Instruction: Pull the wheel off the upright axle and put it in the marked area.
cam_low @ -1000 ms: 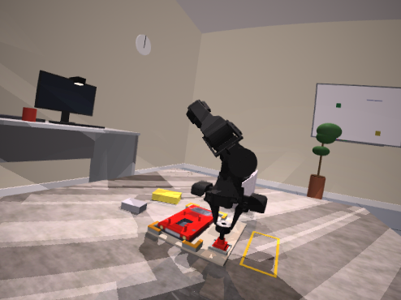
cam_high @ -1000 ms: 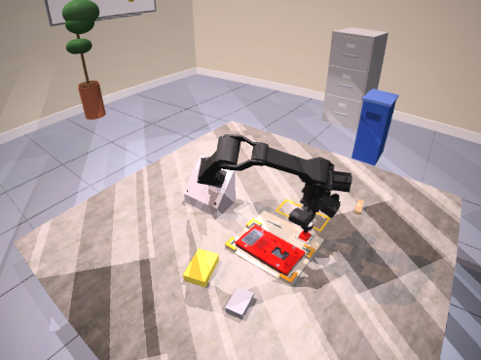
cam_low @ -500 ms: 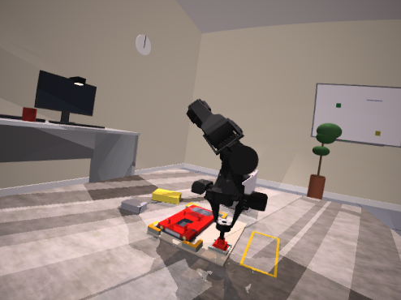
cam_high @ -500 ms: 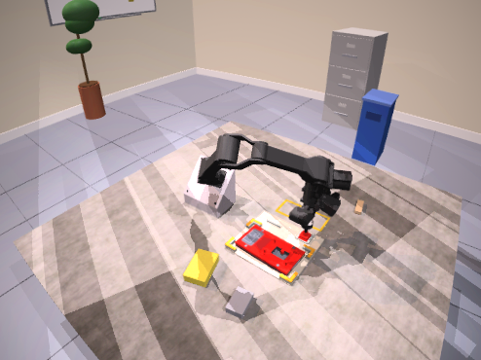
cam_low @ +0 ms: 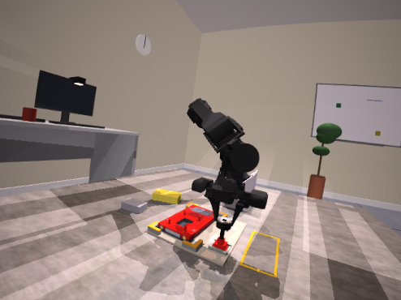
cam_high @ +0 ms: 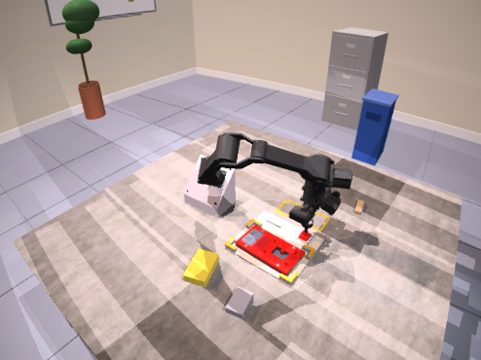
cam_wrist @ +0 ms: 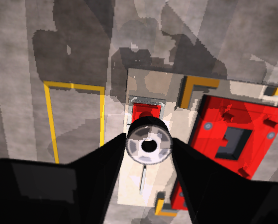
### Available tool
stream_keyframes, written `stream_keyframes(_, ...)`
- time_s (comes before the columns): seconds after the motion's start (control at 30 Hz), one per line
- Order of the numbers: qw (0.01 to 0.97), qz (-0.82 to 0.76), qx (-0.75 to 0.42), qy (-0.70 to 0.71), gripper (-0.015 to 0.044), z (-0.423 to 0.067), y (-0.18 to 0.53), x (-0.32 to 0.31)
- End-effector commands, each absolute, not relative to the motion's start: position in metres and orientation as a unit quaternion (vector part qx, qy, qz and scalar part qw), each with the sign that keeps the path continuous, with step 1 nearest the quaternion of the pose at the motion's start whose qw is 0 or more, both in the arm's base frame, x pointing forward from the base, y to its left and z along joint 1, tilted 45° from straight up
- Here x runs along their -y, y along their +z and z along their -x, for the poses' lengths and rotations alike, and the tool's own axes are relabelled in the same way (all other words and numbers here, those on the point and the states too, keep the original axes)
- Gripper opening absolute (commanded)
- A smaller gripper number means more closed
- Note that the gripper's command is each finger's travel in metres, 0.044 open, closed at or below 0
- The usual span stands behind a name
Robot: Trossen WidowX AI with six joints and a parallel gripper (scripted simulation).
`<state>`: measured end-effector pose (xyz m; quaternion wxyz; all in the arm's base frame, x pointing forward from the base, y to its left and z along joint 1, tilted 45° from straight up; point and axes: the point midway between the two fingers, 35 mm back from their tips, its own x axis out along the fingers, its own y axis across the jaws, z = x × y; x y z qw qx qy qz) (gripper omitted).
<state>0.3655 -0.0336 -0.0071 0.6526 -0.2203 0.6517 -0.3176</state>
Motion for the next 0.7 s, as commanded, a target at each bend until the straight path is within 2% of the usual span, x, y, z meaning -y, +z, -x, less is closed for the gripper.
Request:
stream_keyframes(0.0, 0.655, 0.216, -0.650, -0.318, 0.0000, -0.367, -0.005, 0.031)
stream_keyframes(0.33, 0.655, 0.216, -0.651, -0.317, 0.0000, -0.363, 0.019, 0.007)
stream_keyframes(0.67, 0.655, 0.217, -0.653, -0.312, 0.0000, -0.344, -0.025, -0.038)
